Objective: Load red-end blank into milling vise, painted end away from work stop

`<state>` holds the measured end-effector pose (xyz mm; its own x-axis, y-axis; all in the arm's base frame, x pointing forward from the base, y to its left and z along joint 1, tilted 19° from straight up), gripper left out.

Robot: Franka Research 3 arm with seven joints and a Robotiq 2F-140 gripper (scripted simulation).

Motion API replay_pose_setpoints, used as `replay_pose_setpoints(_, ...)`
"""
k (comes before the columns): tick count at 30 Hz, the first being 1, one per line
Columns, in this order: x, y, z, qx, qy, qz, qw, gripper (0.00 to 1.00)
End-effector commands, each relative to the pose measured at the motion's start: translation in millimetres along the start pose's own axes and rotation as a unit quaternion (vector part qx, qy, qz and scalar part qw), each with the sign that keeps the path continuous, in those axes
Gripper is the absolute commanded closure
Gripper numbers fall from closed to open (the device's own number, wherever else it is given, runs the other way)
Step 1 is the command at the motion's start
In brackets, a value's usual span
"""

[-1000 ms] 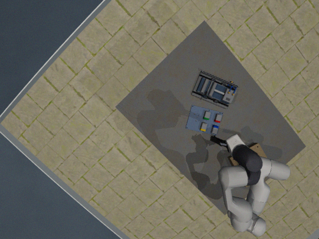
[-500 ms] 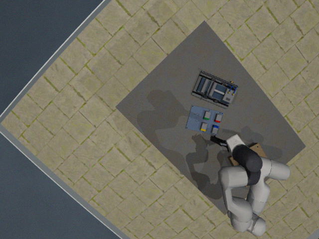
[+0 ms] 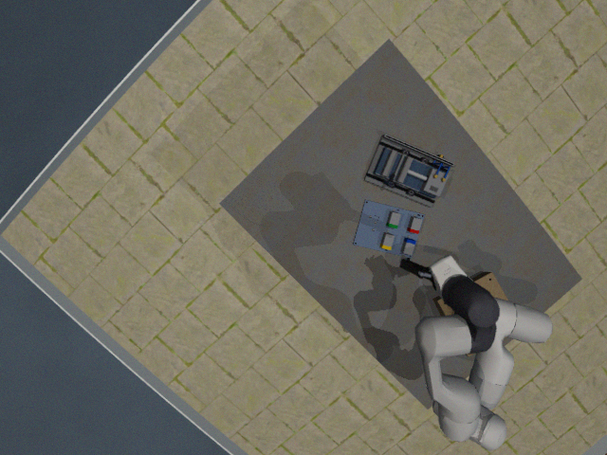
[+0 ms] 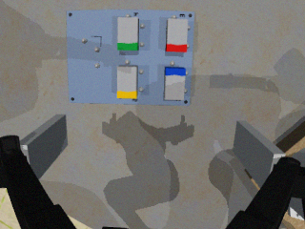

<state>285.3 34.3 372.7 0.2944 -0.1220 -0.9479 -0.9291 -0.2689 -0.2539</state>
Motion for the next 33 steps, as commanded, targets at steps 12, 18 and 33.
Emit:
replay_pose_setpoints(12,59.1,-1,-3,-0.003,0.001,-0.001,1.0,0.0)
replay_pose_setpoints(18,59.1,-1,-3,-0.003,0.001,-0.001,1.0,0.0)
replay_pose_setpoints(33,59.9,-5,17,-0.003,0.001,-0.001,1.0,0.0)
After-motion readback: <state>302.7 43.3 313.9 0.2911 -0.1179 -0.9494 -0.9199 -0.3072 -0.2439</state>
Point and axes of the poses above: the point where the finger pads meet when closed, its own x axis out along the fingers, its own y axis across the jaws, z = x × y, the point moved 6 cm from there along -x, back along the fingers, and after that the axes turned 10 degrees about x, right-handed, at the moved point
